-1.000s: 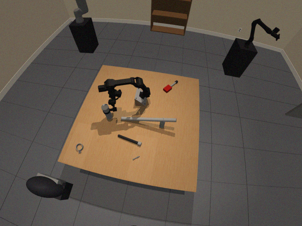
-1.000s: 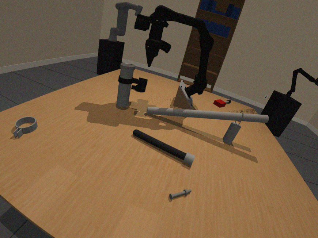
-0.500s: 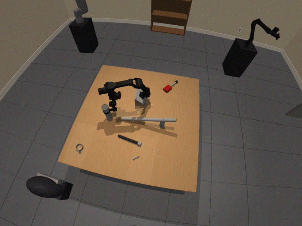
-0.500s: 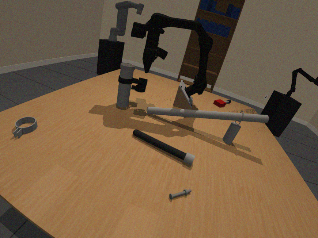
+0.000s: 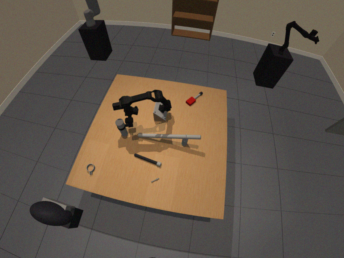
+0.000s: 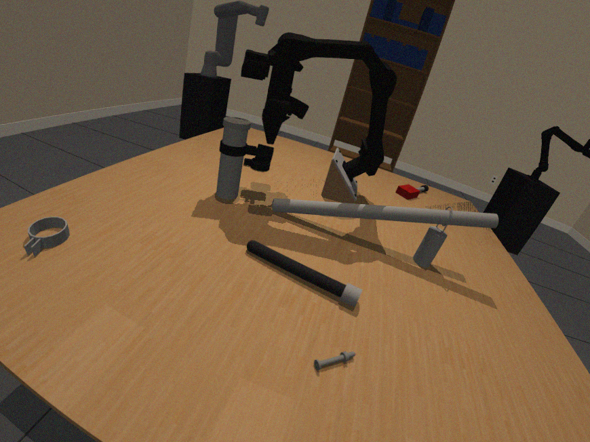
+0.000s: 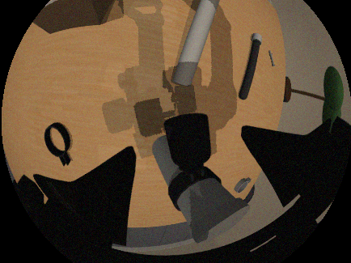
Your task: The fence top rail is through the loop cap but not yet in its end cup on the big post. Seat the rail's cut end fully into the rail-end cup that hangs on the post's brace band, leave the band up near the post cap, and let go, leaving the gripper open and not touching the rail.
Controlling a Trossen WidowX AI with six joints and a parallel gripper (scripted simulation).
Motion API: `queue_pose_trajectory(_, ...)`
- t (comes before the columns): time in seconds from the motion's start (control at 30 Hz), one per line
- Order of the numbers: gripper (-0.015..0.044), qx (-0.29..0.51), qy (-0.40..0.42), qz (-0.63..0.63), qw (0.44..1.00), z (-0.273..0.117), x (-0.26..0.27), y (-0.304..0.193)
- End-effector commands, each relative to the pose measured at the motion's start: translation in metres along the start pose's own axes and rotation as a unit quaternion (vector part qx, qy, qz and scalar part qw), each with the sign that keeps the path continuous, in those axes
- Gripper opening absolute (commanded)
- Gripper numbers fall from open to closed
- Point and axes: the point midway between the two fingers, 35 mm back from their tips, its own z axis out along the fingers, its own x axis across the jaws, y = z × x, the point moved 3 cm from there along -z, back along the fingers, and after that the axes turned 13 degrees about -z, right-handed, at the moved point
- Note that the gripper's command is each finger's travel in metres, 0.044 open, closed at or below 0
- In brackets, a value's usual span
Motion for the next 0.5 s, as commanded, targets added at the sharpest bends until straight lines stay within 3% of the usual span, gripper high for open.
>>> queue_pose_trajectory(0.0, 0.0440, 0.000, 0.001, -0.001, 1.000, 0.007, -0.001, 0.000)
queue_pose_trajectory(0.47, 0.0440, -0.001, 0.007, -0.008, 1.000, 0.031, -0.002, -0.001)
